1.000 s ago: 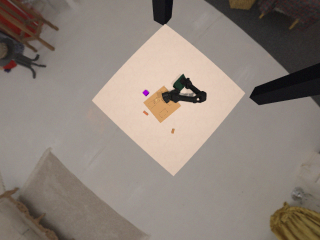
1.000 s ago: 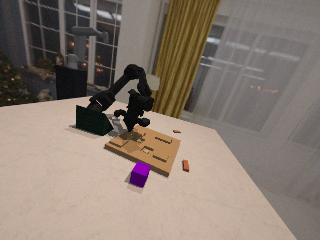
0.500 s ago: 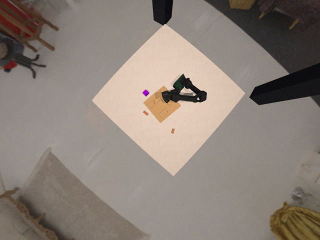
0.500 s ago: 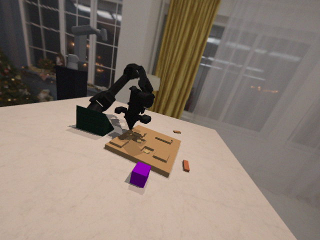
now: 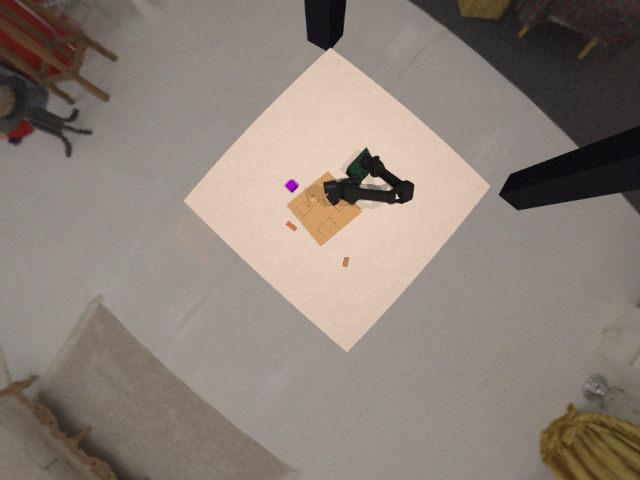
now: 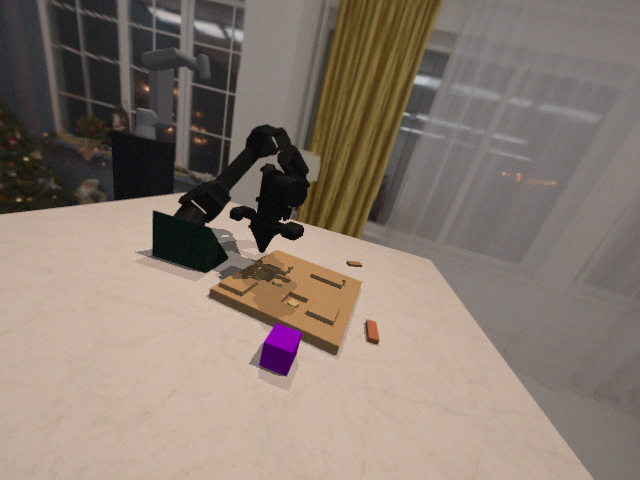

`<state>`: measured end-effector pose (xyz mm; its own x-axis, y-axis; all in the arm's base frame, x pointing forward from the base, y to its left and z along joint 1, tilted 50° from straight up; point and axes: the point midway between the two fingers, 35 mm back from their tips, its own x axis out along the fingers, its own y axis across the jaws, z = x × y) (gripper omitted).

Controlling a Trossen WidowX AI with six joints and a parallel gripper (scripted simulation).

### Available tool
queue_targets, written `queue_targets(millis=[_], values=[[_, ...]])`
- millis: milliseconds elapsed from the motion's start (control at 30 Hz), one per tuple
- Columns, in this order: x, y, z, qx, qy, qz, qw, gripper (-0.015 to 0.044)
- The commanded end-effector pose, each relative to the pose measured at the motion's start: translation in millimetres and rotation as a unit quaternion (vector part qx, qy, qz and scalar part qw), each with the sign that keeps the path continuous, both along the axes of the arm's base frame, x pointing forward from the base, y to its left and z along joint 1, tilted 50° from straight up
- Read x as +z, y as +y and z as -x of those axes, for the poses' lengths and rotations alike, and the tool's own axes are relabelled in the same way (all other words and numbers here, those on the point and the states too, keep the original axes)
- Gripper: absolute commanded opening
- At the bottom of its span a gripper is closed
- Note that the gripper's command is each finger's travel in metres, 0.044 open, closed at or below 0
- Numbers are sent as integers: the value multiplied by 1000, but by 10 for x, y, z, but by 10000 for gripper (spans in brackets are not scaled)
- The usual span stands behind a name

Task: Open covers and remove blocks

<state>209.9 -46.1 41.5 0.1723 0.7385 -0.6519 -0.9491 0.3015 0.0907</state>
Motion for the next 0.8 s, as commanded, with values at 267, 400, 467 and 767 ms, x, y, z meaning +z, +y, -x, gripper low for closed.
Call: queue_targets(millis=[267, 400, 467, 767], values=[[148, -90, -348, -101, 113, -22, 988, 0], [242, -111, -565, -163, 181, -36, 969, 0], [290, -113, -673, -193, 214, -43, 957, 0], [522, -52, -1146, -320, 355, -77, 875, 0]])
